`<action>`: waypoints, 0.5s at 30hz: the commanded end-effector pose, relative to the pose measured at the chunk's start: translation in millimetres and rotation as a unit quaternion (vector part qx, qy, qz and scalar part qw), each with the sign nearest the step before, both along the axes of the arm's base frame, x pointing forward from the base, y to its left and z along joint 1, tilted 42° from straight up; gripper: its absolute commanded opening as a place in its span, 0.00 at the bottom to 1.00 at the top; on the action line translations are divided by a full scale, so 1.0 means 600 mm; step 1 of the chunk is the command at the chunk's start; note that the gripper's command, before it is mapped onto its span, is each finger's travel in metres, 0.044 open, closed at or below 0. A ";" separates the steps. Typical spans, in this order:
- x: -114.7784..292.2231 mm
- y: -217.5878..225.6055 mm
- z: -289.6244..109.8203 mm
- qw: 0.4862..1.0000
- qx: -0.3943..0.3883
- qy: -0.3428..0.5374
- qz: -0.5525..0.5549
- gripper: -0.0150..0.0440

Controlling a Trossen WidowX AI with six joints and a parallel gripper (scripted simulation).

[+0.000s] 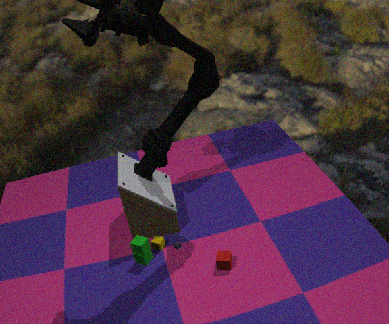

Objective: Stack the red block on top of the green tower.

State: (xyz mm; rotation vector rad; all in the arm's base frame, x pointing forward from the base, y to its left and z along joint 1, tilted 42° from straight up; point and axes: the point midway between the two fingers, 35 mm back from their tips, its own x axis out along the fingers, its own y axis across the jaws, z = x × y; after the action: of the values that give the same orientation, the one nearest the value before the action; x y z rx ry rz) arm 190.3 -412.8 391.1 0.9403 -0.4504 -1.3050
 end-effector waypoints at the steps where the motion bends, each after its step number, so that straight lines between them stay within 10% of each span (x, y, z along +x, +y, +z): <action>1: 0.071 0.031 -0.045 0.996 0.035 0.031 0.074 1.00; 15: 0.280 0.220 -0.177 0.926 0.116 0.136 0.333 1.00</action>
State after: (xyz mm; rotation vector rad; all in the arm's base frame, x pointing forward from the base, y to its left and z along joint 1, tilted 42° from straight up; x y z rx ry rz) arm 339.5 -306.1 302.2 0.9746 0.1387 -0.9191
